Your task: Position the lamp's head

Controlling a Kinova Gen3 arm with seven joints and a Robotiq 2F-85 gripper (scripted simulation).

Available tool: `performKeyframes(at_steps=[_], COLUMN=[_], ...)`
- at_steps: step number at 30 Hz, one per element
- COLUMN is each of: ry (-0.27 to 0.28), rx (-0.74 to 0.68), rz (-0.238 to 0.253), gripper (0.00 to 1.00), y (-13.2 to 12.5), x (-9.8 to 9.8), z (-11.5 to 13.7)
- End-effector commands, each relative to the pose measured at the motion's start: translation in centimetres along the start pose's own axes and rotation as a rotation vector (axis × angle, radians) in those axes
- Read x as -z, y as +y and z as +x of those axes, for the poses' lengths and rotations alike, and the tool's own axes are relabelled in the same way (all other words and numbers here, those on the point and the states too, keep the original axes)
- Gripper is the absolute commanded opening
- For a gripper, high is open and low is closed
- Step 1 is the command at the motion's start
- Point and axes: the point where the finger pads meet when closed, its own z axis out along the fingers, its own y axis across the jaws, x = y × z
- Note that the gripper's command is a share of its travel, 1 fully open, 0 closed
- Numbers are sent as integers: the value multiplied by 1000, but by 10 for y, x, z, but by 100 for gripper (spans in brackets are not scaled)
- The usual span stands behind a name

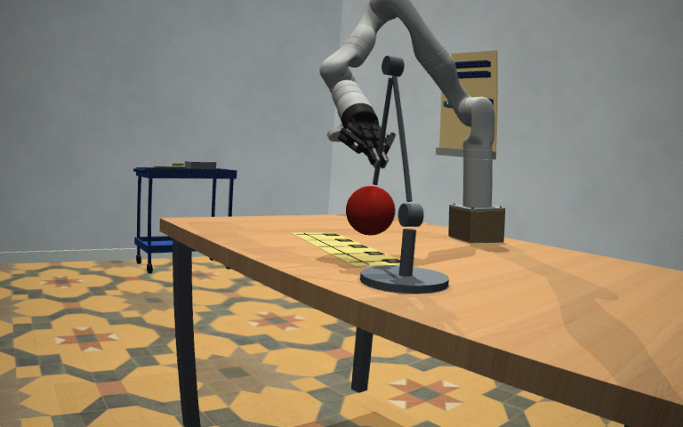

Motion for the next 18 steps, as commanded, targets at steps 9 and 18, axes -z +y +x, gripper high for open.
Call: performKeyframes(at_steps=[9, 18], ry=[24, 24], rx=[1, 1], rz=[12, 12], gripper=[0, 0], y=[-6, -6], x=[3, 3], z=[18, 15])
